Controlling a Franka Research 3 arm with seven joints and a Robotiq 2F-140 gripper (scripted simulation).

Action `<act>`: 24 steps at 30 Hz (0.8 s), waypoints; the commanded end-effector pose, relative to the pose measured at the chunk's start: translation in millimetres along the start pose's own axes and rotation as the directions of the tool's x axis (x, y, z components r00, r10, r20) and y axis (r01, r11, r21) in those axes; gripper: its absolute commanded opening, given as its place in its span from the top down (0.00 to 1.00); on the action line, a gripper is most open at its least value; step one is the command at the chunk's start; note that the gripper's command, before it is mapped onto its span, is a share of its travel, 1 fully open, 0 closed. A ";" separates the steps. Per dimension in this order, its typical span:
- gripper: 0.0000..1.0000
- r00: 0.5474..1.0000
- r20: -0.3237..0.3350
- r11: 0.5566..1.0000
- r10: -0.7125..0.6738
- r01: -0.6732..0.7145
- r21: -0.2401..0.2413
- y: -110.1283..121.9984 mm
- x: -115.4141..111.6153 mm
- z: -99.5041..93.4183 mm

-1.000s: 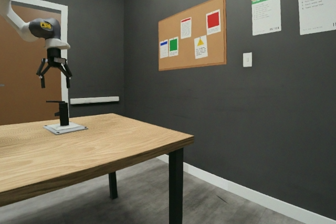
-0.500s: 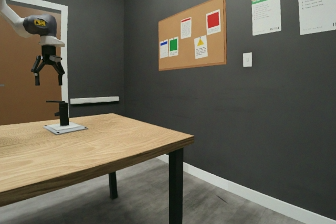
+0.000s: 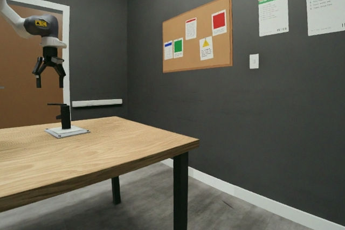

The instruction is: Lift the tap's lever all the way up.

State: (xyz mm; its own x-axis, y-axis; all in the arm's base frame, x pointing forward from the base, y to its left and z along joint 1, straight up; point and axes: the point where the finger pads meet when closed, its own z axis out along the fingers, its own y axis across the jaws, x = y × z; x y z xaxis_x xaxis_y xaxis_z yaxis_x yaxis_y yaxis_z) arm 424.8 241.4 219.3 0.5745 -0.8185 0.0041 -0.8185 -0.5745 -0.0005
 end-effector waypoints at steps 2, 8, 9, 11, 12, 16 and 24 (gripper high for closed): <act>0.00 1.000 0.003 1.000 -0.022 0.022 0.004 -0.8 -1.1 -0.6; 0.00 1.000 0.003 1.000 -0.022 0.022 0.004 -0.8 -1.1 -0.6; 0.90 1.000 0.003 1.000 -0.022 0.022 0.004 -0.8 -1.1 -0.6; 0.90 1.000 0.003 1.000 -0.022 0.022 0.004 -0.8 -1.1 -0.6; 0.90 1.000 0.003 1.000 -0.022 0.022 0.004 -0.8 -1.1 -0.6; 0.90 1.000 0.003 1.000 -0.022 0.022 0.004 -0.8 -1.1 -0.6; 0.90 1.000 0.003 1.000 -0.022 0.022 0.004 -0.8 -1.1 -0.6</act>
State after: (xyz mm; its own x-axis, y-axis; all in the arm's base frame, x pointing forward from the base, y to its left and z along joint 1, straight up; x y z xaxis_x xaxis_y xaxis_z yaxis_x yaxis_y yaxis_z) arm 424.7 241.4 219.2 0.5869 -0.8097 0.0035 -0.8097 -0.5869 -0.0005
